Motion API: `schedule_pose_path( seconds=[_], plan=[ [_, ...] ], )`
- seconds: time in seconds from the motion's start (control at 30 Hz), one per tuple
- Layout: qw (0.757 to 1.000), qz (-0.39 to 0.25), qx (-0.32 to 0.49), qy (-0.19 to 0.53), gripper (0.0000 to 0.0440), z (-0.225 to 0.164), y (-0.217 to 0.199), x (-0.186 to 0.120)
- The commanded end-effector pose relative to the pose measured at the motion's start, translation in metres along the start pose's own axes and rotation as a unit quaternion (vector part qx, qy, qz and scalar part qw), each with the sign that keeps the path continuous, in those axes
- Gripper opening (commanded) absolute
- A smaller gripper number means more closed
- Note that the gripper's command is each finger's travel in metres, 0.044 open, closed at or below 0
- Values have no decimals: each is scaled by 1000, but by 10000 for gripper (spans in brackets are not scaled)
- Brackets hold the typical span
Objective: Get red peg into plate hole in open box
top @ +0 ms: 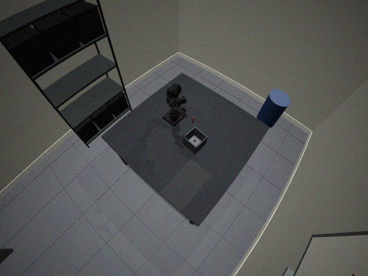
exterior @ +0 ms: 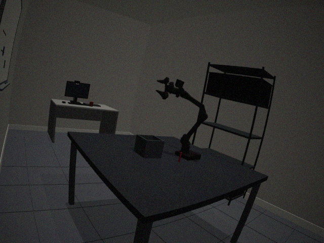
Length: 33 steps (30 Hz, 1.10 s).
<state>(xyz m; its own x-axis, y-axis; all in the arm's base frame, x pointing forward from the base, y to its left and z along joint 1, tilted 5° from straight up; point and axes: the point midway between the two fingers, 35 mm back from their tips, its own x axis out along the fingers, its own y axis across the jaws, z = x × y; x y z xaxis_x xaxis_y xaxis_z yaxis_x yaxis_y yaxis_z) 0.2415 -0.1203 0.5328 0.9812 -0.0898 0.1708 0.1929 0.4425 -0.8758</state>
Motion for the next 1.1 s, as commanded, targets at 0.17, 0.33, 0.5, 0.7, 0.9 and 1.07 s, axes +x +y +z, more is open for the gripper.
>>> schedule_pose_path(
  seconds=[0.17,0.33,0.5,0.7,0.9,1.07],
  plan=[
    [987,67,147,11,440,-5,41,16],
    [969,104,222,21,440,-3,64,22],
    [945,143,293,35,440,1,88,25],
    [907,190,372,59,440,7,119,27],
    [859,236,444,90,440,15,150,25],
    [814,274,497,121,440,23,177,20]
  ],
)
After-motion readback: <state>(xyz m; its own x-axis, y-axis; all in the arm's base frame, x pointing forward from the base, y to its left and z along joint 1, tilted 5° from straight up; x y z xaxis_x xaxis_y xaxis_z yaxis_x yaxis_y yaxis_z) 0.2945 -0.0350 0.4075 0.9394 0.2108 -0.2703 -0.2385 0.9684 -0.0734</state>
